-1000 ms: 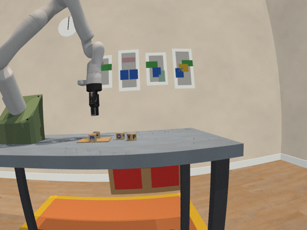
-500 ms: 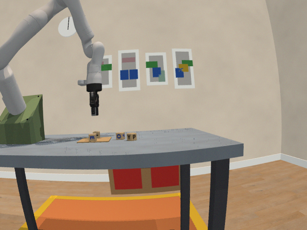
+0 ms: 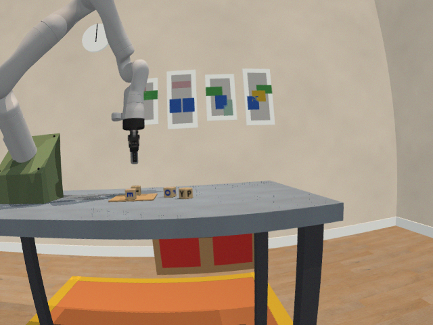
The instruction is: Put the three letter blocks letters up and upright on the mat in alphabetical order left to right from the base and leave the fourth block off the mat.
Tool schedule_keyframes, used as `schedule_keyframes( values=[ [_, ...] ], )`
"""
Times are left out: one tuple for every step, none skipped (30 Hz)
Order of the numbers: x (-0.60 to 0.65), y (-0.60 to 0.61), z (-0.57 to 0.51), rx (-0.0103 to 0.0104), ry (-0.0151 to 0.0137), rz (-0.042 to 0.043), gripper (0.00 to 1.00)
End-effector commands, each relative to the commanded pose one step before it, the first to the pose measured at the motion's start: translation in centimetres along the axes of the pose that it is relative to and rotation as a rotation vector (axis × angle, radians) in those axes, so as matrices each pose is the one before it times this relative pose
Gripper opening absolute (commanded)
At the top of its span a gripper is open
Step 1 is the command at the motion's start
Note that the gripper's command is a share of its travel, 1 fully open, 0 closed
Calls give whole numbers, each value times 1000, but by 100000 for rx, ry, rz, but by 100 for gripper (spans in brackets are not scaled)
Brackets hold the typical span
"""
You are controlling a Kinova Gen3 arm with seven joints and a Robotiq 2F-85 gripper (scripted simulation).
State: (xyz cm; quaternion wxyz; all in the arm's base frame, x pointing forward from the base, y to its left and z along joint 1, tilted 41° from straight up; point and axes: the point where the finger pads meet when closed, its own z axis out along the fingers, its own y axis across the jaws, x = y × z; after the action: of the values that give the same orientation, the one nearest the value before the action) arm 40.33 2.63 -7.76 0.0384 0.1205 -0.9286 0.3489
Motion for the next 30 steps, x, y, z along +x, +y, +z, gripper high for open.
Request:
schedule_keyframes(
  values=[
    [-137,-90,97,-495,435,-3246,100],
    [-23,-1,26,-43,160,-2138,100],
    [-25,-2,26,-47,163,-2237,100],
    [-28,-4,27,-52,165,-2336,100],
    [-30,-6,27,-57,166,-2433,100],
    [-33,-8,27,-63,167,-2529,100],
    [-35,-10,27,-68,167,-2623,100],
    [-38,-13,27,-73,166,-2715,100],
    [0,0,0,0,0,0,100],
    [0,0,0,0,0,0,100],
    [-40,-16,27,-78,164,-2805,100],
    [-42,-20,27,-83,162,-2893,100],
    [-45,-24,27,-87,158,-2978,100],
    [-47,-28,26,-92,154,-3061,100],
    [-49,-32,26,-96,149,-3141,100],
    [-51,-37,25,-99,143,-3219,100],
    [-53,-43,24,-102,136,-3293,100],
    [-54,-48,24,-104,129,-3364,100],
    [-55,-54,23,-106,121,-3432,100],
    [-56,-61,21,-107,112,-3496,100],
    [-56,-67,20,-107,103,-3557,100],
    [-56,-74,19,-106,94,-3615,100],
    [-56,-81,18,-104,84,-3668,100],
    [-54,-89,16,-102,75,-3718,100],
    [-53,-96,15,-98,65,-3764,100],
    [0,0,0,0,0,0,100],
    [0,0,0,0,0,0,100],
    [-50,-104,13,-94,55,-3806,100],
    [-48,-111,12,-89,46,-3844,100],
    [-44,-119,10,-82,36,-3878,100]
  ],
)
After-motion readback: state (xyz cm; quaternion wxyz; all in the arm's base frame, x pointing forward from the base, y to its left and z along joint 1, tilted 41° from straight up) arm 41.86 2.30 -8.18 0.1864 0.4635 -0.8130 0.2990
